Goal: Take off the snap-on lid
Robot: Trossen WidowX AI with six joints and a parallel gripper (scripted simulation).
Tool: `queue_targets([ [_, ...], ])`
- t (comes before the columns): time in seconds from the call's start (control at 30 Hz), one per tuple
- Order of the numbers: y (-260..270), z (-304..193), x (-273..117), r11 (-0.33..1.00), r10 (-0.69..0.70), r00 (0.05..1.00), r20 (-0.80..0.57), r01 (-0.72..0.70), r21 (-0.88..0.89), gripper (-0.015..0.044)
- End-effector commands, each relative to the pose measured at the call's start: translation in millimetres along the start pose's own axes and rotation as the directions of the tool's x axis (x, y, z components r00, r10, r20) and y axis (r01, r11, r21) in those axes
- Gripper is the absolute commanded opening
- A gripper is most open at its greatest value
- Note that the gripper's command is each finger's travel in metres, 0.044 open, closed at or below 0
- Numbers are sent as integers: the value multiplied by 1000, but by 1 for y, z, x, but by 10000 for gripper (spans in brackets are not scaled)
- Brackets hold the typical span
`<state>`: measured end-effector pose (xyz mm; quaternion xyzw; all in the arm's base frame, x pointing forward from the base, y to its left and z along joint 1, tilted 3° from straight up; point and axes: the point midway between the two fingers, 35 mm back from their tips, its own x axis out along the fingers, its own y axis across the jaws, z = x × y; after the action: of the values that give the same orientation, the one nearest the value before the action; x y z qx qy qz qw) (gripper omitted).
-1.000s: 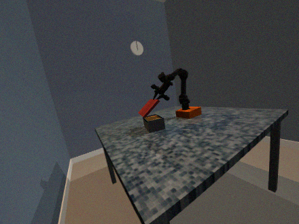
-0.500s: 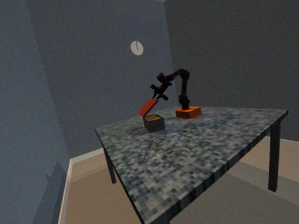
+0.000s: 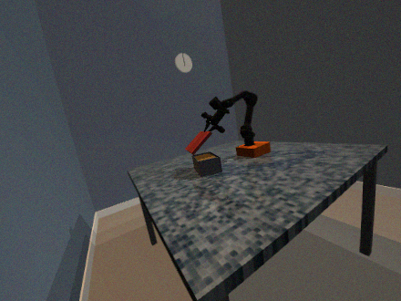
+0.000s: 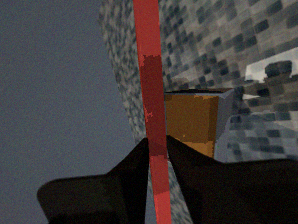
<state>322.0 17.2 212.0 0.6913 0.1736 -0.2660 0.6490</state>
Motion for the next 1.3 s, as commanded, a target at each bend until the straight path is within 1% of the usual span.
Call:
queue_targets([
  [0.0, 3, 7, -4, 1000, 19, 1000, -3, -19, 0, 0],
  [1.27, -1, 83, -9, 1000, 19, 1000, 3, -19, -8, 0],
])
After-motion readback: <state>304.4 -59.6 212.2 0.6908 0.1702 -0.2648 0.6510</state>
